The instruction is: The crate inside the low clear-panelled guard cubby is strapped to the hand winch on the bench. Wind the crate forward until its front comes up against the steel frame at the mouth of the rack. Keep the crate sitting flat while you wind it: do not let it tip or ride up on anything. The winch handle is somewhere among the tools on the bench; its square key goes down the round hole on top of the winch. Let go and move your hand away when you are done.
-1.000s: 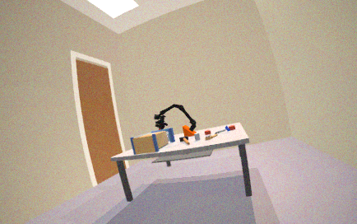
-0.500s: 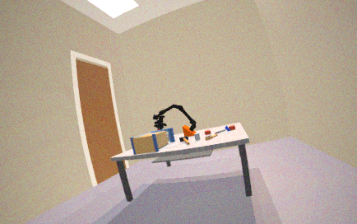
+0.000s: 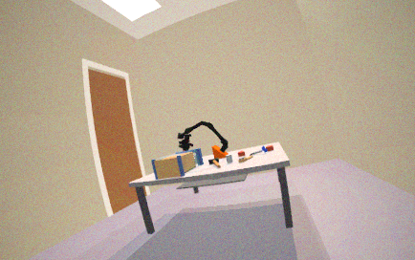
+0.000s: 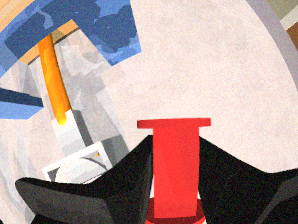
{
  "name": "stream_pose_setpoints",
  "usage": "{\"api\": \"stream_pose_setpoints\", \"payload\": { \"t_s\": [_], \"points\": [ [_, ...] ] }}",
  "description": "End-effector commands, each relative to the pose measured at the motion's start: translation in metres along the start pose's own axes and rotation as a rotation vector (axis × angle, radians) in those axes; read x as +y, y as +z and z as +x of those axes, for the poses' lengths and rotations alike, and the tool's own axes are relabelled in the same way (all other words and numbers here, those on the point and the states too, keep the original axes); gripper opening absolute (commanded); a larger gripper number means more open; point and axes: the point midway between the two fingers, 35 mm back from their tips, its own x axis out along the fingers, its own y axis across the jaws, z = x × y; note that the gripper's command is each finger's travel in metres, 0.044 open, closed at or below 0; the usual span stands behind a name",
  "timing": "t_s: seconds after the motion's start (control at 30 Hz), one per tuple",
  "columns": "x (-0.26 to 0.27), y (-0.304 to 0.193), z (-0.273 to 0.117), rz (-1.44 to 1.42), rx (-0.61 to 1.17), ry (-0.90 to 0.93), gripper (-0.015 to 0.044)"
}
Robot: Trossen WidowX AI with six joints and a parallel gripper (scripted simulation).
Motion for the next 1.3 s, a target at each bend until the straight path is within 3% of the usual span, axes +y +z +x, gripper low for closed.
{"api": "stream_pose_setpoints", "payload": {
  "t_s": [0.0,1.27],
  "points": [
    [0.018,0.019,0.010,-0.034,-0.013,0.022,0.0000],
    [0.070,0.043,0.021,-0.034,-0.014,0.027,0.0000]
  ]
}}
